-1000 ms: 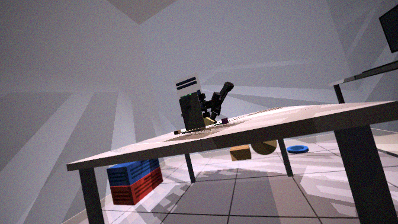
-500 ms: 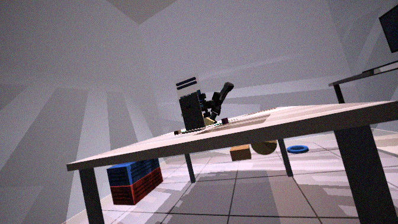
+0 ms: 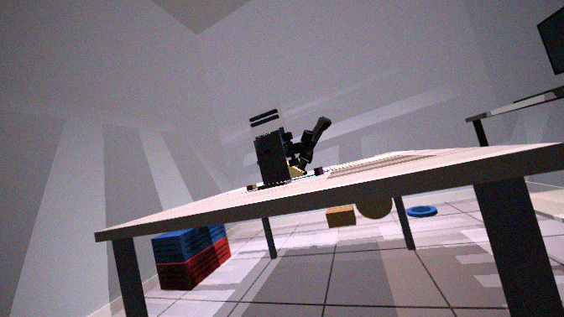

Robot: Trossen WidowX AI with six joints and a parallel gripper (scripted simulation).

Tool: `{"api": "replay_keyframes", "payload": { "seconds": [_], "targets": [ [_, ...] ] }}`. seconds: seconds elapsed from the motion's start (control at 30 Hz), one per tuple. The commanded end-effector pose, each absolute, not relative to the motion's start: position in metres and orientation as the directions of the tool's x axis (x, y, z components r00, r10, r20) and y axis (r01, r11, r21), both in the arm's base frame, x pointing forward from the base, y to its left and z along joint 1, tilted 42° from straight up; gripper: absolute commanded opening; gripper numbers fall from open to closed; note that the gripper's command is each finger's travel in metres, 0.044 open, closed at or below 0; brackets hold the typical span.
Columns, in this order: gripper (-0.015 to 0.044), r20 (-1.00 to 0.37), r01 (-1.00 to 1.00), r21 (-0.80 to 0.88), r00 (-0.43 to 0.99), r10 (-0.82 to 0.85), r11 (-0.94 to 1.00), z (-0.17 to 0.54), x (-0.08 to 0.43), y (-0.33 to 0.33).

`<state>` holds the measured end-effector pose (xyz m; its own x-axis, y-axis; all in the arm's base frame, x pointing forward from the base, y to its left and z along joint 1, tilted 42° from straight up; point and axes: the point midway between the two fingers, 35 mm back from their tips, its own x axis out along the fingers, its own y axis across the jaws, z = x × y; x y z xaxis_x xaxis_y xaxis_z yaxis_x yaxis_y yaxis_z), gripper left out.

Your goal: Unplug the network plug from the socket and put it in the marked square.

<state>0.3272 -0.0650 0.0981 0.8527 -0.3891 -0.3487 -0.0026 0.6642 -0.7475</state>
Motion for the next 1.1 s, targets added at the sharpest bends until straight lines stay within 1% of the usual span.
{"api": "replay_keyframes", "payload": {
  "seconds": [0.0,1.07],
  "targets": [
    [0.0000,-0.347,0.003,-0.747,0.852,-0.393,0.665,0.099,0.325,-0.065],
    [0.0000,-0.350,-0.003,-0.749,0.850,-0.393,0.662,0.148,0.304,-0.101]
  ]
}}
